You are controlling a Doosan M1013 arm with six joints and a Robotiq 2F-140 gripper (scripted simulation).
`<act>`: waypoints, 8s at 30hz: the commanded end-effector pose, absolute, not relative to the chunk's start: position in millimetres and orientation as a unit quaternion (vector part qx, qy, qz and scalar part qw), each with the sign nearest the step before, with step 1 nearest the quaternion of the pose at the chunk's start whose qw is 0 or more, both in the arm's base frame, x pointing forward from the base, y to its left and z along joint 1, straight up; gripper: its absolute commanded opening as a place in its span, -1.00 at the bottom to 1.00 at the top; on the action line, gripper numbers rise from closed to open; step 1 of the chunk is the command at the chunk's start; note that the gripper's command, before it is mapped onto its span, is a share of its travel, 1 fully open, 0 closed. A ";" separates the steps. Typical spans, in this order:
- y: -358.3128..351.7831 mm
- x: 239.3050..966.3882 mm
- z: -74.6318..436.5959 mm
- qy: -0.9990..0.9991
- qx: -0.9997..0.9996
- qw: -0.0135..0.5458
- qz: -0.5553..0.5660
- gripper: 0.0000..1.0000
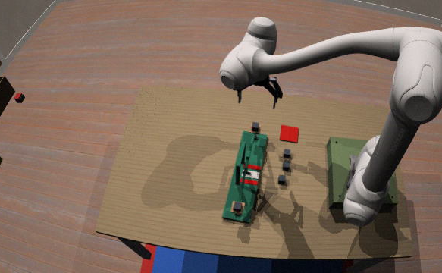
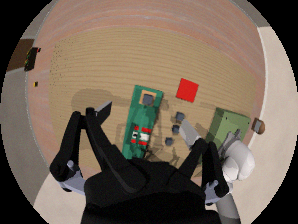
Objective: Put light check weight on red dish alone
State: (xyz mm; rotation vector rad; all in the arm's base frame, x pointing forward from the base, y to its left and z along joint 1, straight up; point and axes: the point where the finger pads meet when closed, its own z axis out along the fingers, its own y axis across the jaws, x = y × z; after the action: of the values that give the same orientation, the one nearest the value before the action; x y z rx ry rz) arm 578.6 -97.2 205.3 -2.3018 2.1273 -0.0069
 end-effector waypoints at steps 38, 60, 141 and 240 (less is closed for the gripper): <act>-36.8 418.1 226.1 0.680 -0.733 0.002 -0.001 1.00; -30.3 400.8 226.0 0.680 -0.733 0.002 -0.001 1.00; -74.7 404.3 225.9 0.680 -0.733 0.002 -0.001 1.00; -97.7 577.5 115.8 0.679 -0.734 0.002 -0.001 -0.30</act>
State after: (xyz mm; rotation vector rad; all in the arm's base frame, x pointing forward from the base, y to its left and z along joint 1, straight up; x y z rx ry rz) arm 576.7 -99.2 122.4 -2.3081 2.1263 0.0019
